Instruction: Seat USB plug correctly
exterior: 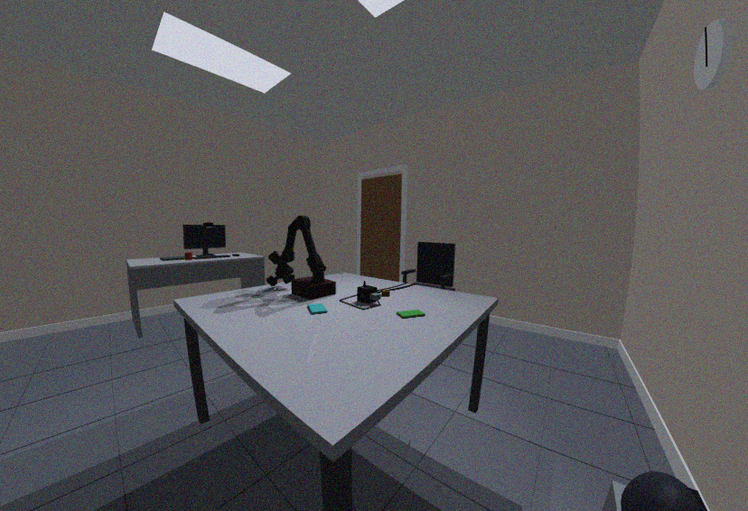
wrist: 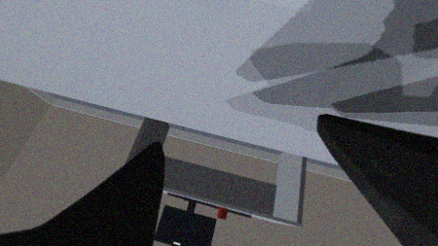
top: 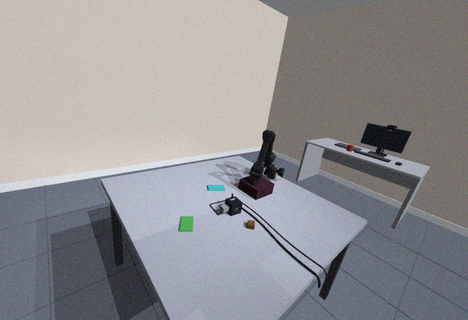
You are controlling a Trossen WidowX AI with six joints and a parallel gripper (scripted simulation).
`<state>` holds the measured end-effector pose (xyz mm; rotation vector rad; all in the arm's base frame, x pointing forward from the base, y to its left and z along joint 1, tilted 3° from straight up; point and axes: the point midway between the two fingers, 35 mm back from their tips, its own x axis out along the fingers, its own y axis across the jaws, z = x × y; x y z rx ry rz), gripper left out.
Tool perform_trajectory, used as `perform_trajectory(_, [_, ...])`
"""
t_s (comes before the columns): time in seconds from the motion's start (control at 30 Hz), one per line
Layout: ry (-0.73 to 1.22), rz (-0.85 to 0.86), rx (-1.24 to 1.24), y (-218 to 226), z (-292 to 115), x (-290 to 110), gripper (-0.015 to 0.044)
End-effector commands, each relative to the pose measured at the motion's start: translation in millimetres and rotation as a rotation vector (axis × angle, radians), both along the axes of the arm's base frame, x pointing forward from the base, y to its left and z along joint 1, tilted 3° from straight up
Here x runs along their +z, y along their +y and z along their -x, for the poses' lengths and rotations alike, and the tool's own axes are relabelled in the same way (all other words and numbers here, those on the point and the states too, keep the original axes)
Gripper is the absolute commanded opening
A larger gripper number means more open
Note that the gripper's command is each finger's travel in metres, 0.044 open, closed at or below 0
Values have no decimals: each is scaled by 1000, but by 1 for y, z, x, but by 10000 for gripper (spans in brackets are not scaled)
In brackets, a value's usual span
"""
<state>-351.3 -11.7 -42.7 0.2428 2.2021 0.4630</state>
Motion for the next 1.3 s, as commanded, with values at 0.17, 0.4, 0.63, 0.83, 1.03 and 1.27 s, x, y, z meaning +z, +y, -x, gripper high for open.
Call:
perform_trajectory(0.17, [13,-94,305,-73,8,19,440])
perform_trajectory(0.4, [-69,-326,837,-172,-24,28,440])
perform_trajectory(0.63, [-115,-687,1534,-273,-105,35,440])
perform_trajectory(0.83, [-38,-1055,2134,-333,-206,46,440])
perform_trajectory(1.03, [160,-1433,2618,-354,-309,58,440])
perform_trajectory(1.27, [558,-1809,3045,-345,-419,71,440])
